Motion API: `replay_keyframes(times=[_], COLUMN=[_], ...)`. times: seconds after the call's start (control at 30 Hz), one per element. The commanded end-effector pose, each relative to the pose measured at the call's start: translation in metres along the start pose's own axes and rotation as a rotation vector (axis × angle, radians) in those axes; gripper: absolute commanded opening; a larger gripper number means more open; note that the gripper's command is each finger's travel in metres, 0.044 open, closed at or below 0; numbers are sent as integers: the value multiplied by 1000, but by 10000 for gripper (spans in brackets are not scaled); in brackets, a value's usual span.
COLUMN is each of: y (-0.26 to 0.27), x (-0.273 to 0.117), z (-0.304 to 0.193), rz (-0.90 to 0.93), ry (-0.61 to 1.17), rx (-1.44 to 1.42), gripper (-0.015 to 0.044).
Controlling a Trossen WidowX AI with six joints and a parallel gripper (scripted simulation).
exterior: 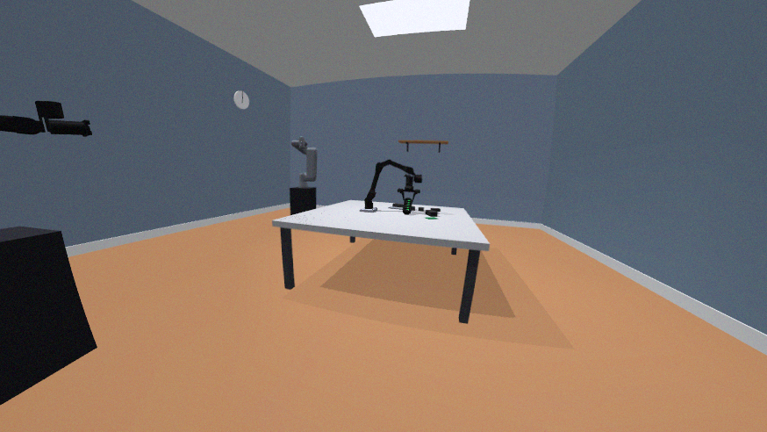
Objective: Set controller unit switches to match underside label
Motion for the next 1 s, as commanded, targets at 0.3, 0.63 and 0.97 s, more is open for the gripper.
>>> replay_keyframes(times=[0.3,0.63,0.97], y=[-3,-4,-6], x=[6,11,16], z=[-9,-15,-20], rz=[-4,-4,-4], ry=[9,9,10], rx=[4,4,4], gripper=[336,336,336])
Point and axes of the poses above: the point midway between the two fingers, 35 mm back from their tips, its own x axis out along the fingers, its own y axis across the jaws, z = x × y, the point moved 9 cm from there along -x, back along the fingers, and after that the axes turned 15 degrees about x, right-handed, at the moved point
